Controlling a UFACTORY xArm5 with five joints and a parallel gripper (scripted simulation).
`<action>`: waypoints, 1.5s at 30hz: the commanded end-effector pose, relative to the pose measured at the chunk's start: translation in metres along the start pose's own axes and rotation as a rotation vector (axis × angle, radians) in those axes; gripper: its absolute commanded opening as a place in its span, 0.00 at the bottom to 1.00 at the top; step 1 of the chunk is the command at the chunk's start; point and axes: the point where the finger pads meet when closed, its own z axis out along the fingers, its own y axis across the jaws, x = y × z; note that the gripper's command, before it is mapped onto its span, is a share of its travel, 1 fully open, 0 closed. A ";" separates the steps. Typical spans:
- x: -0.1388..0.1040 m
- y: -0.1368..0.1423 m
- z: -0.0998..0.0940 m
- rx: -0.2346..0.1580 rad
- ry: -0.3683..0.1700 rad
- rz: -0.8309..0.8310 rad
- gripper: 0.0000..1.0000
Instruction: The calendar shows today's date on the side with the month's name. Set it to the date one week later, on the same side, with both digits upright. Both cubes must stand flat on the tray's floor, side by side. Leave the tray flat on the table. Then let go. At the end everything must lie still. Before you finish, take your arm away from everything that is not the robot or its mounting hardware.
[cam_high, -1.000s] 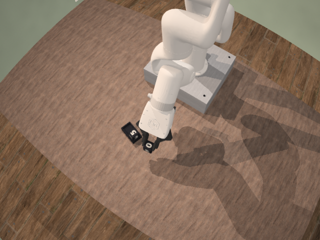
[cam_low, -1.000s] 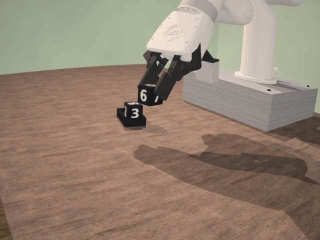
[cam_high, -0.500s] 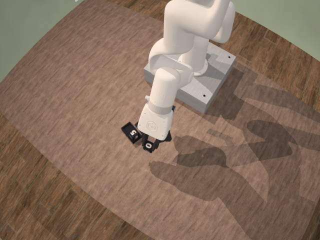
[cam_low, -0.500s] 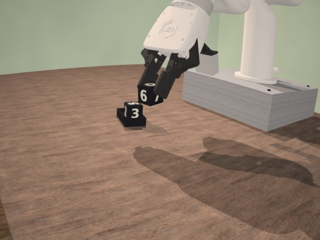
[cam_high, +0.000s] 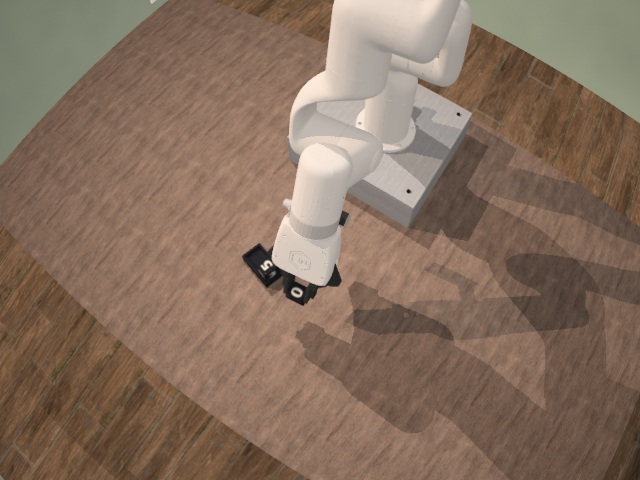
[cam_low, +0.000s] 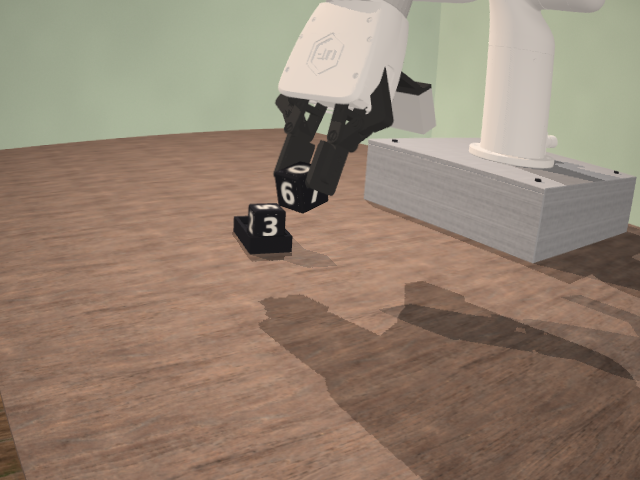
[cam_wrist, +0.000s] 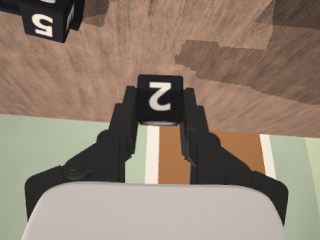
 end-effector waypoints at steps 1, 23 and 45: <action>-0.001 0.000 0.000 0.000 0.028 0.000 0.29; -0.007 0.000 0.001 0.001 0.288 0.000 0.29; -0.011 -0.002 0.003 0.001 0.551 -0.001 0.29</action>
